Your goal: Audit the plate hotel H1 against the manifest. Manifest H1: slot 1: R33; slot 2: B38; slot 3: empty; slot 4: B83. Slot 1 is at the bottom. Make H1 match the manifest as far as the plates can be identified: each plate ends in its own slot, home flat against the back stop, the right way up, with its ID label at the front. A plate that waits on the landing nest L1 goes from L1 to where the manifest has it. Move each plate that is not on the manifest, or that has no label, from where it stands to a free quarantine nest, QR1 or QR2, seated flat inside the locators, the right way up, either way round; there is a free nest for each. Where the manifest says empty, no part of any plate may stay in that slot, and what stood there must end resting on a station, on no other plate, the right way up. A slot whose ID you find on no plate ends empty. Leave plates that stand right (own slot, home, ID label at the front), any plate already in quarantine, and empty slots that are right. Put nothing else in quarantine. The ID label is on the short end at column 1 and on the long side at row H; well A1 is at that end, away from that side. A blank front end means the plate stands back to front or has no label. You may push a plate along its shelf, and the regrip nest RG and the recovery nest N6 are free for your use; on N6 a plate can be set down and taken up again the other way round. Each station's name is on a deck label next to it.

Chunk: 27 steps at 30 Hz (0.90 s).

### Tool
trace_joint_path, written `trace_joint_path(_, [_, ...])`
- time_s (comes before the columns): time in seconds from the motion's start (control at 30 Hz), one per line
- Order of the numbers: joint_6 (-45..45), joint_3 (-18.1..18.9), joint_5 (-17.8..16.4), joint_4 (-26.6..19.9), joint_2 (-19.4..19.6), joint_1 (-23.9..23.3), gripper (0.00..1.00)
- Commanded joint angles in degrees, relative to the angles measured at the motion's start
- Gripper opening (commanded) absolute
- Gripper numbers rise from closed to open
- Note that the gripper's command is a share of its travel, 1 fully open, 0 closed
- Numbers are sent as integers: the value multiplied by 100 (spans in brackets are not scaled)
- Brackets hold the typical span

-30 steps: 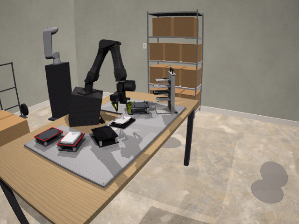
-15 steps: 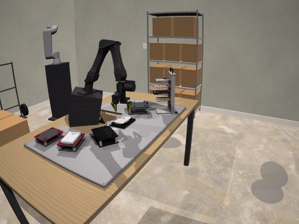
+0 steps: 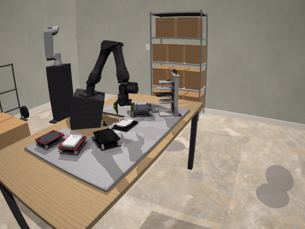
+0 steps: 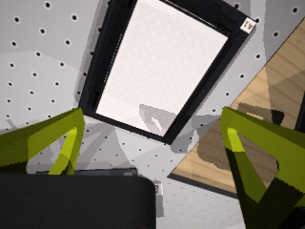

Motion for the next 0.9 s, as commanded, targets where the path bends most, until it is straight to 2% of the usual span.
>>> trace_joint_path(0.0, [-606, -114, 42, -78, -50, 11, 100])
trace_joint_path(0.07, [-606, -114, 42, -78, -50, 11, 100])
trace_joint_path(0.87, [-3127, -114, 41, -66, -50, 11, 100])
